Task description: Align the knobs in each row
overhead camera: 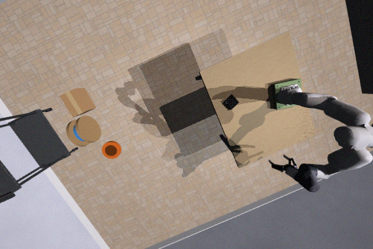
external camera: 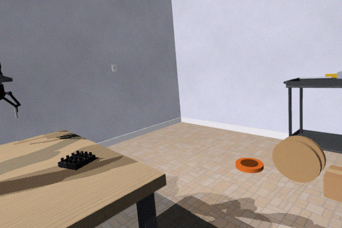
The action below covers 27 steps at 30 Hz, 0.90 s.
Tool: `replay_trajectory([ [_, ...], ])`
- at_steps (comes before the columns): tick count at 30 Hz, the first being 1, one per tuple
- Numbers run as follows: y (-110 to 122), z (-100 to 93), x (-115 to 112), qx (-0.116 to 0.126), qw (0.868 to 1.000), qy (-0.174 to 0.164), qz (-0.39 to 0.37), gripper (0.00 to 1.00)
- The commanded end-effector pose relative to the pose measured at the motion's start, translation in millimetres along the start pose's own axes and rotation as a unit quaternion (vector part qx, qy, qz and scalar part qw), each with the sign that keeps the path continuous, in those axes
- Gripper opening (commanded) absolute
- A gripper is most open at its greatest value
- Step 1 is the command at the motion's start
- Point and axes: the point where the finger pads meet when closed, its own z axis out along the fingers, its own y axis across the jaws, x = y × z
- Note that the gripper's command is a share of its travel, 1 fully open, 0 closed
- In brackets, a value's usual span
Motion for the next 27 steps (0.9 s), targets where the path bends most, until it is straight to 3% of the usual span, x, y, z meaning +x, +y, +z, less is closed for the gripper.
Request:
replay_trajectory([
  [1, 0, -0.1, 0, 0.000, 1.000, 0.000, 0.000, 1.00],
  [20, -1, 0.1, 1, 0.000, 1.000, 0.000, -0.002, 1.00],
  [24, -16, 2.0, 12, 0.001, 1.000, 0.001, -0.027, 1.00],
  [27, -41, 5.3, 32, 0.003, 0.997, 0.002, -0.071, 1.00],
])
